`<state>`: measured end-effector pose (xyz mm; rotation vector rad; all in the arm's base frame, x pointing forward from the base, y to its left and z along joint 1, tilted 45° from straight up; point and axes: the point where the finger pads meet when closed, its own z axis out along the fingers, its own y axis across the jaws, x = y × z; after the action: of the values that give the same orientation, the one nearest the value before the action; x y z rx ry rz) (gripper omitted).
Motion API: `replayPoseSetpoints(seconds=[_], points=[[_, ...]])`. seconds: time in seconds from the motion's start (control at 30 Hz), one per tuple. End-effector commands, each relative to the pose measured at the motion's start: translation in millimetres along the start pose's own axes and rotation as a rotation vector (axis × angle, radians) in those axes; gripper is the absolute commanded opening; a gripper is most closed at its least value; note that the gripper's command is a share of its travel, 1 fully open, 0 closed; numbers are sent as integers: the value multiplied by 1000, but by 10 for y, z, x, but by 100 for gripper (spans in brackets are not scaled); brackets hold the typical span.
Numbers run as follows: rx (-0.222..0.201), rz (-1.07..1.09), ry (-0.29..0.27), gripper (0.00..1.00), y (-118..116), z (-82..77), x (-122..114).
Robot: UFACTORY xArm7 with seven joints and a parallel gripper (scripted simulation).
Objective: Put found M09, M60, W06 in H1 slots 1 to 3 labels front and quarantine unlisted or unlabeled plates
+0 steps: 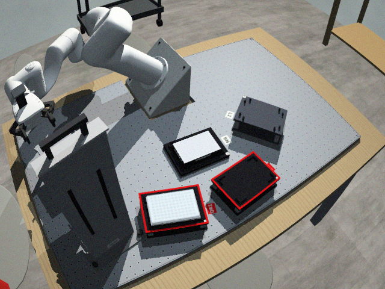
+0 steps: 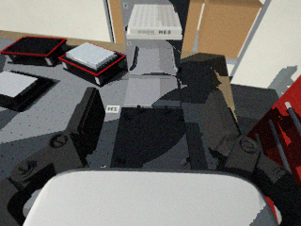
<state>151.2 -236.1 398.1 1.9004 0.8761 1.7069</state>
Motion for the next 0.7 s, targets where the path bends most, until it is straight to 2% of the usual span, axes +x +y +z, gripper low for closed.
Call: replayPoseSetpoints(seconds=[0.0, 0.67], points=[[1, -2, -1, 100, -4, -46, 6], [1, -2, -2, 100, -4, -347, 6]])
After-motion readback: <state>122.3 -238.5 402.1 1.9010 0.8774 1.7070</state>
